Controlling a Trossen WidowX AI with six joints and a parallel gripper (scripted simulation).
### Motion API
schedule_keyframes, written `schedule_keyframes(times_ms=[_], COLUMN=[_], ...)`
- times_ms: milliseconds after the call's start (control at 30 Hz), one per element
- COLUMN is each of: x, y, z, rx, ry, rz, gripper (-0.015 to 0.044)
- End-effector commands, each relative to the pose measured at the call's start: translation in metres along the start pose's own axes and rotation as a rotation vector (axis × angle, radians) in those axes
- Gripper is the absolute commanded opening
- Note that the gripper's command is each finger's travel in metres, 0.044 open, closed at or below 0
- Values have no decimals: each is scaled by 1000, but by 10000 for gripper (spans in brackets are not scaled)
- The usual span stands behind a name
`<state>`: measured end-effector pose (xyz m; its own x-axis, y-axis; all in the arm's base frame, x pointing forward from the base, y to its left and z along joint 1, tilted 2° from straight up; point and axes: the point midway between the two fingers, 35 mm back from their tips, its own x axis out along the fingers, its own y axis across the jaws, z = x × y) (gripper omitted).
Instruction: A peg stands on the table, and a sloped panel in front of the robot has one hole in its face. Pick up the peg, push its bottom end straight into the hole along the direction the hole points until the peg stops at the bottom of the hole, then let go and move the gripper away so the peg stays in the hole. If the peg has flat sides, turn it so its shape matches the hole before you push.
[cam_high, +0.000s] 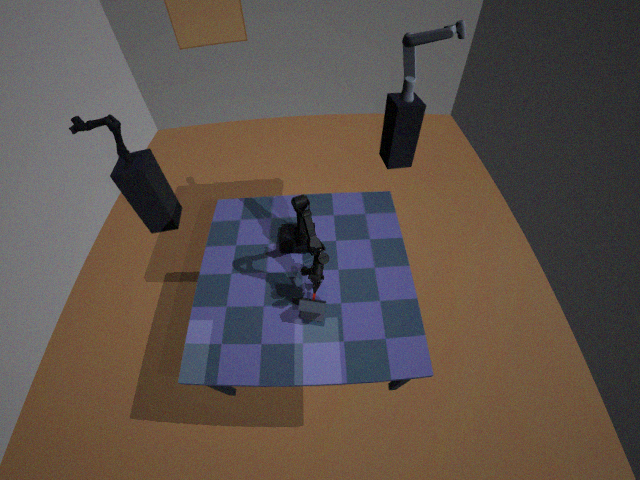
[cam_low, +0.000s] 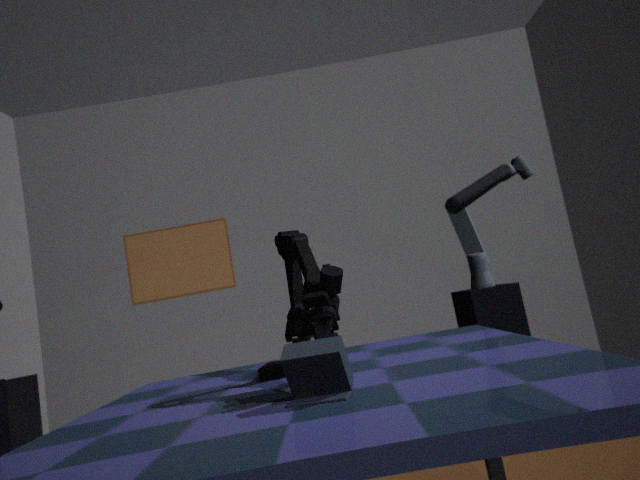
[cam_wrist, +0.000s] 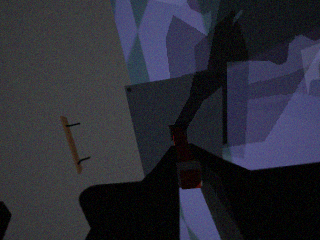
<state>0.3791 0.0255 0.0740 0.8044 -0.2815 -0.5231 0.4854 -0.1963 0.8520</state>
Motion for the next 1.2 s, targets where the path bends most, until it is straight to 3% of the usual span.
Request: schedule_keyframes(times_ms=[0,1167], x=[3,23], y=[-1,0], z=[0,0], rx=[-5,-5], ry=[1,1], rz=[-3,-2], gripper=[0,0])
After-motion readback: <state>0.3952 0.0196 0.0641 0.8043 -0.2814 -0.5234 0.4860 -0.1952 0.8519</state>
